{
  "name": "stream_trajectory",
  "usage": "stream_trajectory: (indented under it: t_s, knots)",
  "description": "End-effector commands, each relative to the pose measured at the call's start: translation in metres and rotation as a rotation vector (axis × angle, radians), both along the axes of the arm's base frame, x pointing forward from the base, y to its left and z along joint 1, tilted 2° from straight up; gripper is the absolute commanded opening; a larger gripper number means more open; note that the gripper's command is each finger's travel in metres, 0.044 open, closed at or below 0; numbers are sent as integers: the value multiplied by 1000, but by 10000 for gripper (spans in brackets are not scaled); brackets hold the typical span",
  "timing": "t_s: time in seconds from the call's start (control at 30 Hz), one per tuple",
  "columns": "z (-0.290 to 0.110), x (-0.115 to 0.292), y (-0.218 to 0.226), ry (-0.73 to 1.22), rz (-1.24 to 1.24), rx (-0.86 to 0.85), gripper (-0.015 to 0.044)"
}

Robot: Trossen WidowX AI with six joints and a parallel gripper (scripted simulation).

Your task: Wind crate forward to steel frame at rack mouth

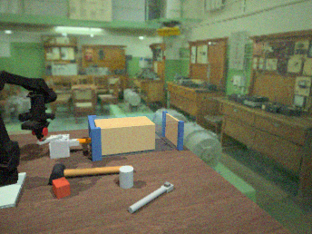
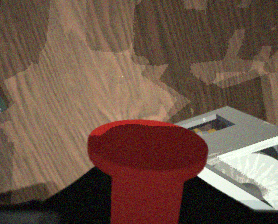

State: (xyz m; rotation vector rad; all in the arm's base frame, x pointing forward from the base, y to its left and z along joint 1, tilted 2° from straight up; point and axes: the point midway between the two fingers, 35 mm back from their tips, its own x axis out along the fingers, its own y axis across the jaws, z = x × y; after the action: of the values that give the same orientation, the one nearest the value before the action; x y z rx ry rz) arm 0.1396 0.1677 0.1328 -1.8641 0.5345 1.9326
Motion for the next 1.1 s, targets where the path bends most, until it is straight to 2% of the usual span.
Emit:
stream_trajectory:
  t_s: [0.0, 1.07]
  knots:
    - [-1, 7, -11, -13, -17, -25, 0]
    - [-1, 34, -35, -16, -17, -27, 0]
